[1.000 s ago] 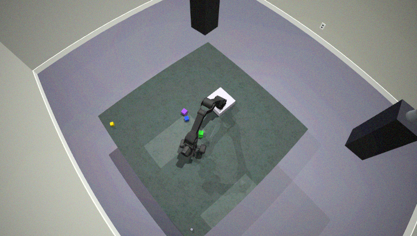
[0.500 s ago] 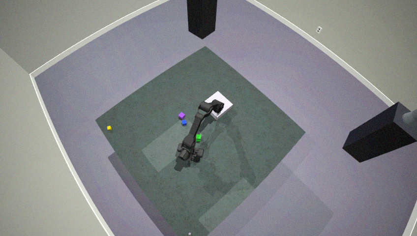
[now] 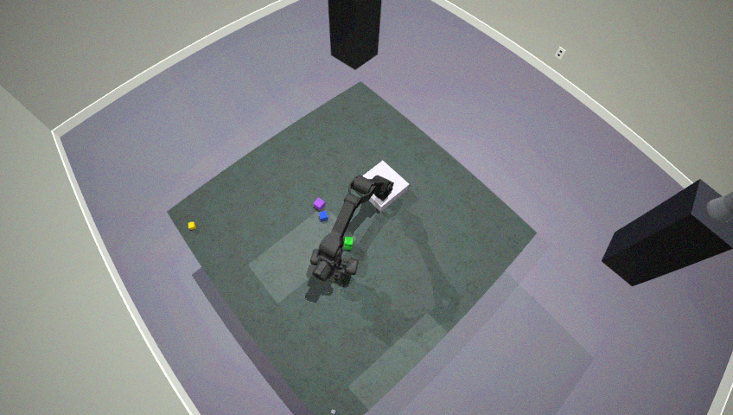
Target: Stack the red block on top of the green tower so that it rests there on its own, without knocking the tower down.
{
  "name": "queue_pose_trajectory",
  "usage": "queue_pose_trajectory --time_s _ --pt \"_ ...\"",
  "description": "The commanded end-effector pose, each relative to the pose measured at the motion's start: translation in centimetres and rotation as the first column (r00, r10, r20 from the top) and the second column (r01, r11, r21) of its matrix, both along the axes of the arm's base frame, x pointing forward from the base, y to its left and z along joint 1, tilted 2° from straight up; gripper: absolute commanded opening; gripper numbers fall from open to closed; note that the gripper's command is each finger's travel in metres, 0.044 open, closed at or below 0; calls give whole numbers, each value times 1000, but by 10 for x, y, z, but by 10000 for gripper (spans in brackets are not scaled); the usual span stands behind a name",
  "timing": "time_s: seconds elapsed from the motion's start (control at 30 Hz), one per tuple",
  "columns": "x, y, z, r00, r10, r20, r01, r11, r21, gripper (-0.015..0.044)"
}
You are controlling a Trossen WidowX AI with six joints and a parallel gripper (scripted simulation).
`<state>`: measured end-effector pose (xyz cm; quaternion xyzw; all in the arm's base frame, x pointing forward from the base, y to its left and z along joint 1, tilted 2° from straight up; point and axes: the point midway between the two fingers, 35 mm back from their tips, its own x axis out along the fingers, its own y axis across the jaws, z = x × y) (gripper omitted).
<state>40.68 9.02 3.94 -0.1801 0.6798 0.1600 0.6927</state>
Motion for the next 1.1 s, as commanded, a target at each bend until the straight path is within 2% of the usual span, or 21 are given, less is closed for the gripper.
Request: queue_pose_trajectory --time_s 0.0,0.43,0.8,1.07 --pt "1 1 23 1000 -1 16 1 1000 1 0" --pt "-1 2 76 1000 -1 16 1 1000 1 0" --pt "-2 2 78 1000 -1 16 1 1000 1 0" --pt "-23 -5 82 1000 -1 14 1 1000 0 0"
